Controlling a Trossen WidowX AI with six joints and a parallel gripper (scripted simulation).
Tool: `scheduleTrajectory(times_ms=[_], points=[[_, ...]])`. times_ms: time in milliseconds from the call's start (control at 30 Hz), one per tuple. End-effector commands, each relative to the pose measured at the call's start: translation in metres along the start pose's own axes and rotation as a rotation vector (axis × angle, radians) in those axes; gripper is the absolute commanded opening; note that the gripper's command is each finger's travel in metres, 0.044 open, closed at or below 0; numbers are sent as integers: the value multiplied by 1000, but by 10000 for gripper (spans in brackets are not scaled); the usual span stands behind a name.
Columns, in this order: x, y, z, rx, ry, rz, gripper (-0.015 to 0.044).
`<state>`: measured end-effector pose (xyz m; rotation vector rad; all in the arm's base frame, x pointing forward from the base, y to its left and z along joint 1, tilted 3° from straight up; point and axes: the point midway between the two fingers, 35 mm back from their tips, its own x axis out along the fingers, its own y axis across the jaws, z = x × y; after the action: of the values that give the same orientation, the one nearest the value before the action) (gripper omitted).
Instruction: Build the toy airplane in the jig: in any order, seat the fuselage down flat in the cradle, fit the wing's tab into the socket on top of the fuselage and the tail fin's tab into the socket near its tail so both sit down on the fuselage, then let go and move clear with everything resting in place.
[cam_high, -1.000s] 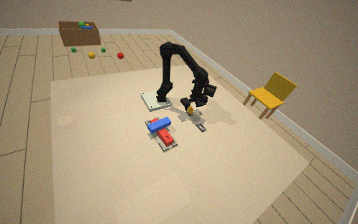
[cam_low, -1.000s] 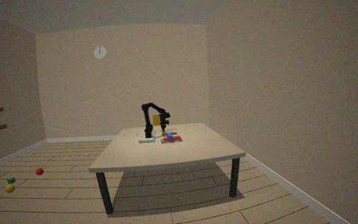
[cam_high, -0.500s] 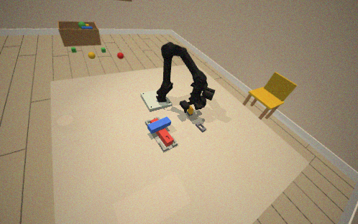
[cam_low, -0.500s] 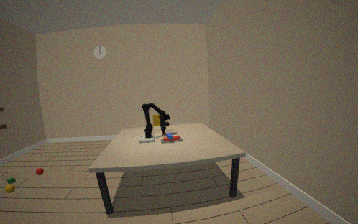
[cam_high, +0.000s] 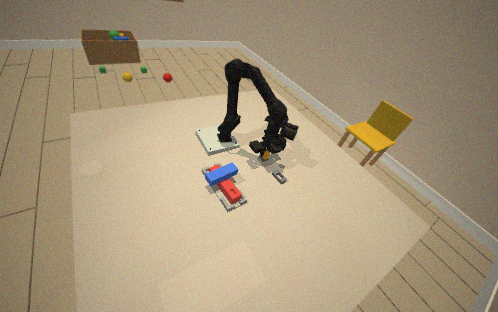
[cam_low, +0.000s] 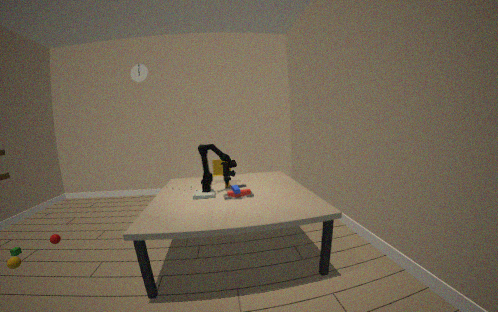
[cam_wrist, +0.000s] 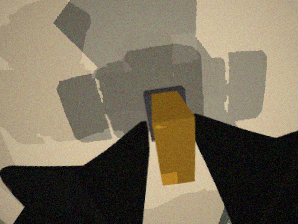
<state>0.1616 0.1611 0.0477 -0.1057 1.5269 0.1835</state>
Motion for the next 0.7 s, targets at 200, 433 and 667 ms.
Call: scheduleTrajectory(times_ms=[200, 433, 667], points=[[0, 0, 0, 5, -2, 1, 6], [-7, 1, 1, 14, 1, -1, 0], [-27, 3, 4, 24, 5, -4, 0]])
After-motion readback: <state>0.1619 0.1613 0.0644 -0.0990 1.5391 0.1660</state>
